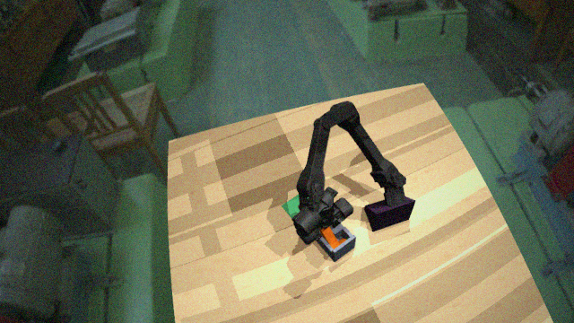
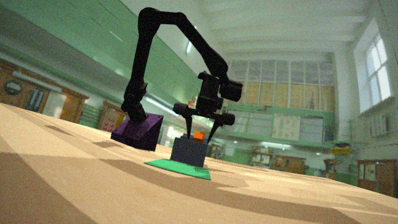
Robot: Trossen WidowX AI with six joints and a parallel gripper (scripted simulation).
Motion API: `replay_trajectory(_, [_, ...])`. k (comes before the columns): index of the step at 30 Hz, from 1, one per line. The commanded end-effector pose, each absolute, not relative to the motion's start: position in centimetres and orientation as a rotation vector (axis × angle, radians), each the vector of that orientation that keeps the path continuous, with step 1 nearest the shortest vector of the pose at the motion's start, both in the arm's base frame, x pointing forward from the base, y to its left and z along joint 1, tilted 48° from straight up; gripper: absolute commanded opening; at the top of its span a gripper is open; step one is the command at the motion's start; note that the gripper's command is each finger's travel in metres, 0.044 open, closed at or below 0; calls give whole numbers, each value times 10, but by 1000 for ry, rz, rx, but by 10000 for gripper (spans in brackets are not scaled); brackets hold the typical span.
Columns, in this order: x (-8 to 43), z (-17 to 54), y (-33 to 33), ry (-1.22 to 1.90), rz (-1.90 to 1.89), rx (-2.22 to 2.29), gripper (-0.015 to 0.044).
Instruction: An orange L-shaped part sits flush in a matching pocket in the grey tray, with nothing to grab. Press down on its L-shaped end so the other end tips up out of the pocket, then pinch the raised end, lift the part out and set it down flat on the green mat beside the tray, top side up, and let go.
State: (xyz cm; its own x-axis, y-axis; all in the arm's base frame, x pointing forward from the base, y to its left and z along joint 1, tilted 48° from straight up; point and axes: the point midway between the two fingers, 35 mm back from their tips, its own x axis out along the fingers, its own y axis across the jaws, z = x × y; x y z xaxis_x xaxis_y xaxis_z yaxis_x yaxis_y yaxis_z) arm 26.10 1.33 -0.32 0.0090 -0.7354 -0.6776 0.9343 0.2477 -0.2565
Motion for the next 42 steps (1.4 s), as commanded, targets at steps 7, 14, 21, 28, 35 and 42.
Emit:
replay_trajectory(7, [261,-3,14,826,-1333,300,109])
replay_trajectory(14, [261,-3,14,826,-1333,300,62])
replay_trajectory(21, [261,-3,14,826,-1333,300,0])
replay_trajectory(28, [261,2,19,825,-1332,298,0])
replay_trajectory(35, [261,9,27,825,-1329,297,0])
replay_trajectory(42, [261,16,35,825,-1328,296,0])
